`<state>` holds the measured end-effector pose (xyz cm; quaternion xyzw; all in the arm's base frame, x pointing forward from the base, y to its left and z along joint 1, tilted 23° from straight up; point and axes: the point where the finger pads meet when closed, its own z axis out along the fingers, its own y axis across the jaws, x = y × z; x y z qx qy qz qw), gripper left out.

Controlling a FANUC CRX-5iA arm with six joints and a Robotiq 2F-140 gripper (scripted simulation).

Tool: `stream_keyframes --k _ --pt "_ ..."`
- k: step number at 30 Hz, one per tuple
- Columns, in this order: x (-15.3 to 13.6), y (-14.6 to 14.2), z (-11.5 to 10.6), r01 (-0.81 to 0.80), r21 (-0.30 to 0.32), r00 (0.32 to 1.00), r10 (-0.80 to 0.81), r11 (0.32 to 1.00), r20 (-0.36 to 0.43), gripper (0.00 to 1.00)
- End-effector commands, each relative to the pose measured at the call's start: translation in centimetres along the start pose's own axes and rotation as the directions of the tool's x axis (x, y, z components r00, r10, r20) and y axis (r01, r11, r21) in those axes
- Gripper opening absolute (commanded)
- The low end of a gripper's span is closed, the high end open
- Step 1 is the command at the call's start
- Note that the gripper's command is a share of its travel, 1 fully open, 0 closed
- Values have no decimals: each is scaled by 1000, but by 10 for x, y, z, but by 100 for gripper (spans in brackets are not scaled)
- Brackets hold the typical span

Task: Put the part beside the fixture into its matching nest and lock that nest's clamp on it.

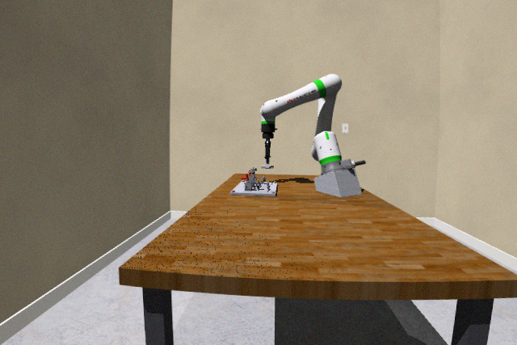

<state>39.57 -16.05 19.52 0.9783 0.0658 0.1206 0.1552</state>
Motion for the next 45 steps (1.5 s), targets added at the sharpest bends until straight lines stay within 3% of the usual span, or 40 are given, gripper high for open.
stream_keyframes --k 1,45 --pt "-3 0 2 0 0 1000 0 1000 -1 0" --pt "-8 0 6 0 0 1000 0 1000 -1 0"
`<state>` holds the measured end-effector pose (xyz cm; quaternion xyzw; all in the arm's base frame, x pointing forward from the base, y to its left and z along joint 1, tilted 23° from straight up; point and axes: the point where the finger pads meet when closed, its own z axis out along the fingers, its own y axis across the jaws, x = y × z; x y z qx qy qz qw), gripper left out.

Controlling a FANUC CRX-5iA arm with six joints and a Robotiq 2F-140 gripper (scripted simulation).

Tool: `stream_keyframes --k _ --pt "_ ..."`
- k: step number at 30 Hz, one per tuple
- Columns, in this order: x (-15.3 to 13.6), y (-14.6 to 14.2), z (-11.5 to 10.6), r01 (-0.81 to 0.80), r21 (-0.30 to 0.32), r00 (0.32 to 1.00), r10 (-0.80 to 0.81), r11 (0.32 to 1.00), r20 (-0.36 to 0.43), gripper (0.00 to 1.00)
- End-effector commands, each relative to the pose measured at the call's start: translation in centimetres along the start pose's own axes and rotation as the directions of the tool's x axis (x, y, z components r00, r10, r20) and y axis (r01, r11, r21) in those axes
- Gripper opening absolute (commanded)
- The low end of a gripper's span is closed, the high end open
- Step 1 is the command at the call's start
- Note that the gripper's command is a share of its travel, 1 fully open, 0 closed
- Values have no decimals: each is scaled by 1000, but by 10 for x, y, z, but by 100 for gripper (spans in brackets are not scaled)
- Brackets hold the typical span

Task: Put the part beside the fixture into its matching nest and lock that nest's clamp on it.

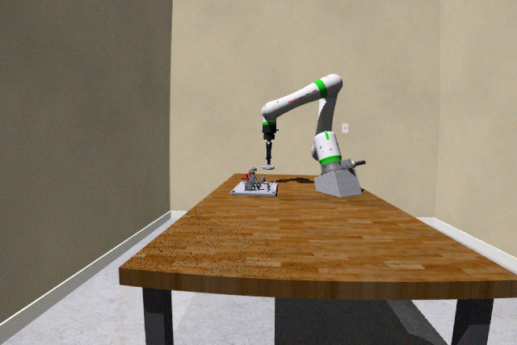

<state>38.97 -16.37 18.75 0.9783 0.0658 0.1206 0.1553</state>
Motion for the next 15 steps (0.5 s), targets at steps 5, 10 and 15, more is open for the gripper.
stream_keyframes --k 5,10,15 --pt "0 -2 0 0 0 1000 0 1000 0 0" --pt "0 -11 0 0 0 1000 0 1000 0 0" --pt "0 -26 1 0 0 1000 0 1000 0 0"
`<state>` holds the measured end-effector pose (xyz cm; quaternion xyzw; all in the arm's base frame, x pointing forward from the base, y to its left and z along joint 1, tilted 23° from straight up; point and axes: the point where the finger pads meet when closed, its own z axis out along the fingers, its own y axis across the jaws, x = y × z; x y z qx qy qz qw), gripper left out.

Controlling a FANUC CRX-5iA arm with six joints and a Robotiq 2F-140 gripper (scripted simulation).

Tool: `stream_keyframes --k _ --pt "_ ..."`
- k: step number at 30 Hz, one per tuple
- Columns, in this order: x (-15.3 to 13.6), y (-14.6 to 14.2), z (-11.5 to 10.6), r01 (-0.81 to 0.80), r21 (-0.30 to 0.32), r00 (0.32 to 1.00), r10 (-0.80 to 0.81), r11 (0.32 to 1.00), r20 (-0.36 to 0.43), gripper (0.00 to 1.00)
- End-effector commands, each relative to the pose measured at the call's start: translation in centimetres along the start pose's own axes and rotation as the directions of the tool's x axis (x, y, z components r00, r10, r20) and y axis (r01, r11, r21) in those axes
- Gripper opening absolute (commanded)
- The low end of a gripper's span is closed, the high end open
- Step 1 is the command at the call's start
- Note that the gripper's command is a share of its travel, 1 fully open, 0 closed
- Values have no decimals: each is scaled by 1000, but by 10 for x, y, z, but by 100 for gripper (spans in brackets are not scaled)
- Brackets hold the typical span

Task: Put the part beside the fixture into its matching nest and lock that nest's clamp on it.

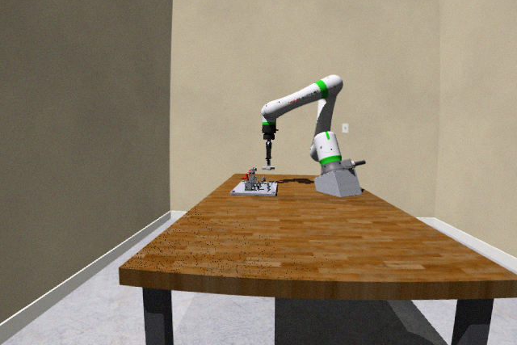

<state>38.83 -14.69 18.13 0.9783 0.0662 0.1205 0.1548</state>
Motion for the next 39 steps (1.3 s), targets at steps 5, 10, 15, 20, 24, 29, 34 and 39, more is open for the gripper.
stream_keyframes --k 5,10,15,20,24,29,34,39 --pt "0 -30 1 -1 -1 1000 1 1000 0 0" --pt "1 -68 2 -1 -1 1000 1 1000 0 0" --pt "1 -114 3 -1 -1 1000 1 1000 0 0" --pt "1 -145 4 -1 -1 1000 1 1000 0 0" --pt "1 -178 5 -1 -1 1000 1 1000 0 0" --pt "2 -226 6 -1 -1 1000 1 1000 0 0" --pt "2 -262 7 -1 -1 1000 1 1000 0 0" --pt "2 -303 8 -1 -1 1000 1 1000 0 0"
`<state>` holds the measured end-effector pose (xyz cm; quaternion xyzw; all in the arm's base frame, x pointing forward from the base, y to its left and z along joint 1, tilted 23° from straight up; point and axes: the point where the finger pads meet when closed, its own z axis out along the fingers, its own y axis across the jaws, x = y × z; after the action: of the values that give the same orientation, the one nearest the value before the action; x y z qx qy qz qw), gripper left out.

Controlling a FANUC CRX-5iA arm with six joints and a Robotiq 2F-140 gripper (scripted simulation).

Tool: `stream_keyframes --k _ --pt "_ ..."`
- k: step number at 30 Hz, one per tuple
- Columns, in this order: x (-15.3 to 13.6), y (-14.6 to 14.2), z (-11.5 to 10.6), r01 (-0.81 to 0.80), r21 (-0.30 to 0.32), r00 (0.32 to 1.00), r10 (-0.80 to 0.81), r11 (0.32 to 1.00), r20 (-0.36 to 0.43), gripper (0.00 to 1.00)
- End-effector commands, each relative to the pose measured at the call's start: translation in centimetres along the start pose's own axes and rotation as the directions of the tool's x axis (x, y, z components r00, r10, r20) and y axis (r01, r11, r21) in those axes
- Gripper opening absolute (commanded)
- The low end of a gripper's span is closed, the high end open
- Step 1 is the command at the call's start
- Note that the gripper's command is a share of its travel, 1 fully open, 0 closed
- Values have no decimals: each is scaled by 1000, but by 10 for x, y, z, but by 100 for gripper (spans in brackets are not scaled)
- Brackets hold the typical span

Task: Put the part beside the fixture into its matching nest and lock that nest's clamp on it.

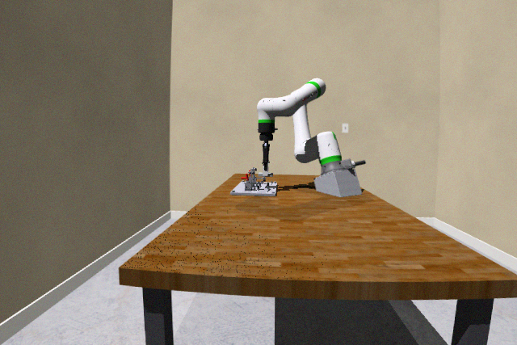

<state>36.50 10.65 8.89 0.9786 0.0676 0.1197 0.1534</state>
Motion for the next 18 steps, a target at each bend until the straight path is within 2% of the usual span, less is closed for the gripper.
stream_keyframes --k 1,8,18 --pt "2 -41 2 -3 -4 1000 3 1000 -2 0" --pt "3 -75 3 -3 -4 1000 3 1000 -2 0" --pt "3 -82 3 -3 -4 1000 3 1000 -2 0"
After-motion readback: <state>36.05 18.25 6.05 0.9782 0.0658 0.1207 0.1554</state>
